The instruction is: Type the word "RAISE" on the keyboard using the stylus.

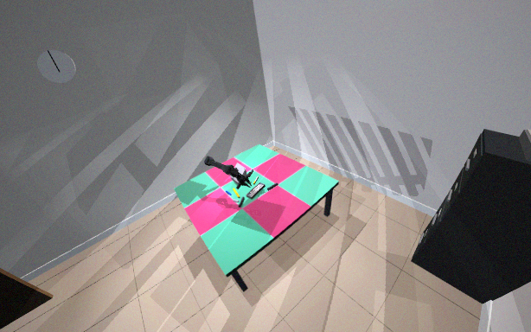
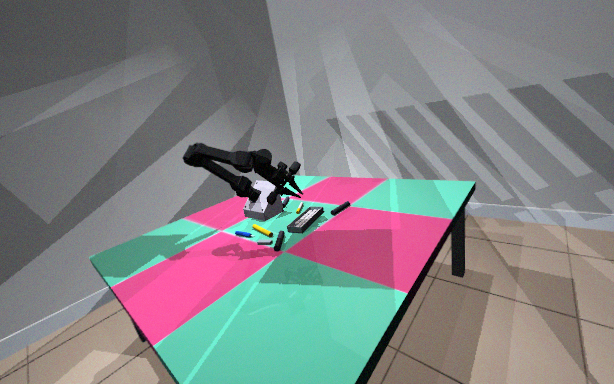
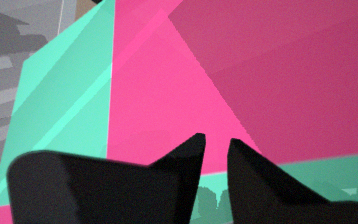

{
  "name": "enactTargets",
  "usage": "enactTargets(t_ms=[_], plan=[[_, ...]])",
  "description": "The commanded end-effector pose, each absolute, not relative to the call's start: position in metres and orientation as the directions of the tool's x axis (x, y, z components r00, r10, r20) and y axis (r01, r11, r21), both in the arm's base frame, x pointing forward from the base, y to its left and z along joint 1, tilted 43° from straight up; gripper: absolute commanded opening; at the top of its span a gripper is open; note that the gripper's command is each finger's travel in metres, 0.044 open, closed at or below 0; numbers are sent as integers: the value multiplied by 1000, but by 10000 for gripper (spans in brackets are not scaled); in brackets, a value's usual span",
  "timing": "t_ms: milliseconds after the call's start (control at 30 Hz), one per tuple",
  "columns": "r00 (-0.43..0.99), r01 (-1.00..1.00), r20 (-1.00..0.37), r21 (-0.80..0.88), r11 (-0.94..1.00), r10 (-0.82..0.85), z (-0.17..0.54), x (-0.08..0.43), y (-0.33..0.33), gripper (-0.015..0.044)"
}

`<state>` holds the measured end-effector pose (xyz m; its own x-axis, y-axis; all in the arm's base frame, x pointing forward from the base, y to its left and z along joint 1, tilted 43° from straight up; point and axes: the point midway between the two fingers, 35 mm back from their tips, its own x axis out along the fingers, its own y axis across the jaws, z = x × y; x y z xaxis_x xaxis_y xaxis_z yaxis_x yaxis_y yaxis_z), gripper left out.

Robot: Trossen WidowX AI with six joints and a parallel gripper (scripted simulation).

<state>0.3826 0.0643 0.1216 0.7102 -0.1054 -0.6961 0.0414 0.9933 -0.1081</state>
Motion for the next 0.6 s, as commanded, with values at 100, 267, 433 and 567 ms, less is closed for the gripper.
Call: enactTargets(t_ms=[100, 267, 433, 567], plan=[[413, -41, -859, -351, 936, -304, 28, 361, 89, 0], [243, -181, -844, -524, 832, -478, -26, 335, 96, 0], [144, -311, -758, -645, 698, -636, -59, 310, 98, 0], [136, -326, -743, -658, 678, -656, -62, 307, 98, 0]])
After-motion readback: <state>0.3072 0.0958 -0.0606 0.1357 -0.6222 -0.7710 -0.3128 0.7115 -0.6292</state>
